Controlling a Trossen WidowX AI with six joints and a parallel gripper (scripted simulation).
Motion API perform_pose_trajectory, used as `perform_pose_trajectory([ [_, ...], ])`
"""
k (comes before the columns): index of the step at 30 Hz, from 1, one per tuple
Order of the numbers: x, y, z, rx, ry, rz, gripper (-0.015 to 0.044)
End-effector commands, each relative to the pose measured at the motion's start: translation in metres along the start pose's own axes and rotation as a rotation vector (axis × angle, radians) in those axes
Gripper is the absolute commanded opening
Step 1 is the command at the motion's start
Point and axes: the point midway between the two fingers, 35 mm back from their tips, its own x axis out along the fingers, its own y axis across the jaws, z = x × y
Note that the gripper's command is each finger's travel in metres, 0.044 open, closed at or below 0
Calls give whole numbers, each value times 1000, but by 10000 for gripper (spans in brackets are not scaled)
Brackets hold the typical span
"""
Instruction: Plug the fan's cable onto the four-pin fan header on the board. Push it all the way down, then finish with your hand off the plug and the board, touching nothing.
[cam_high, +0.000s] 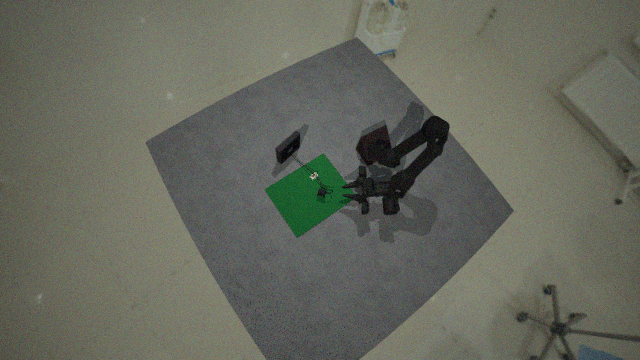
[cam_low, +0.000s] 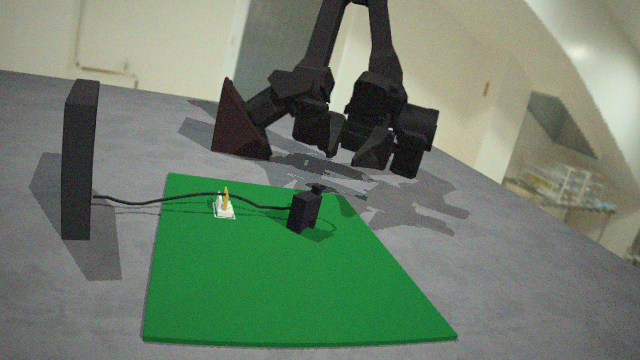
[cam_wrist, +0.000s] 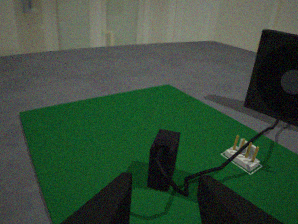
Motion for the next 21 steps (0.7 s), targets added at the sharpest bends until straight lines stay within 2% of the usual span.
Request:
perform_pose_trajectory([
  [1,-11,-2,7,4,-5,6,140],
  [7,-24,-7,17,2,-9,14,140],
  [18,-16,-16,15,-170,83,-128,429],
  [21,-15,-19,15,-218,119,-170,440],
])
